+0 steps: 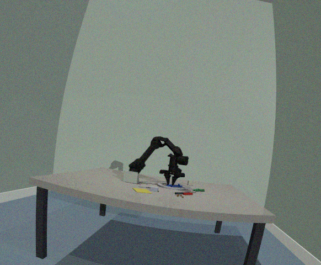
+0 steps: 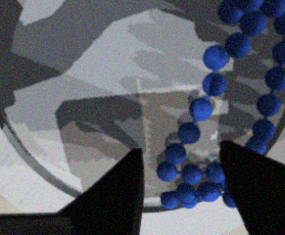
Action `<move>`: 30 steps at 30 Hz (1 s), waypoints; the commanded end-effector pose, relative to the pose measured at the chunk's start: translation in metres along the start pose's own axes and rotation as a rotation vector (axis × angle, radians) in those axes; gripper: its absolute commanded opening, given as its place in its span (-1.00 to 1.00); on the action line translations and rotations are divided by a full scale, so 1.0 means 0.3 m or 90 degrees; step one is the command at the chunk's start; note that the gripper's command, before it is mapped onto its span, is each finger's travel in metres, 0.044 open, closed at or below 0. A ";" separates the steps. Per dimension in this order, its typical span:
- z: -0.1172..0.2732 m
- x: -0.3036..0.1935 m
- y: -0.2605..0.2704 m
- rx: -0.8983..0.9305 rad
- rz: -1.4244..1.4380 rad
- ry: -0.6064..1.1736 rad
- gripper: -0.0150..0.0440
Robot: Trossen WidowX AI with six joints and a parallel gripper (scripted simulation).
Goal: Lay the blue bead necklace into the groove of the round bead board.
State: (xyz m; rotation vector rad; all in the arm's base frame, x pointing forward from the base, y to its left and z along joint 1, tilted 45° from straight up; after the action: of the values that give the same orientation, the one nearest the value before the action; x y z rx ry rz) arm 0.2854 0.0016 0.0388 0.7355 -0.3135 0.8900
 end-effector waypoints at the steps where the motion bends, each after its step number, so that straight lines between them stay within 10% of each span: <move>1: -0.013 -0.003 0.007 0.005 -0.005 -0.002 0.03; 30: -0.006 0.000 0.002 0.001 0.000 0.000 -0.49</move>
State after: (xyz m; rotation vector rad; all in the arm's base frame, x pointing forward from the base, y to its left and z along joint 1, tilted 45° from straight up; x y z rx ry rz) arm 0.2848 0.0031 0.0376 0.7370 -0.3121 0.8904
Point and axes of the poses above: the point midway between the two fingers, 35 mm back from their tips, its own z axis back along the fingers, its own y axis across the jaws, x = y × z, the point moved 3 cm from there along z, back along the fingers, and after that the axes turned 9 degrees about -z, right-handed, at the moved point
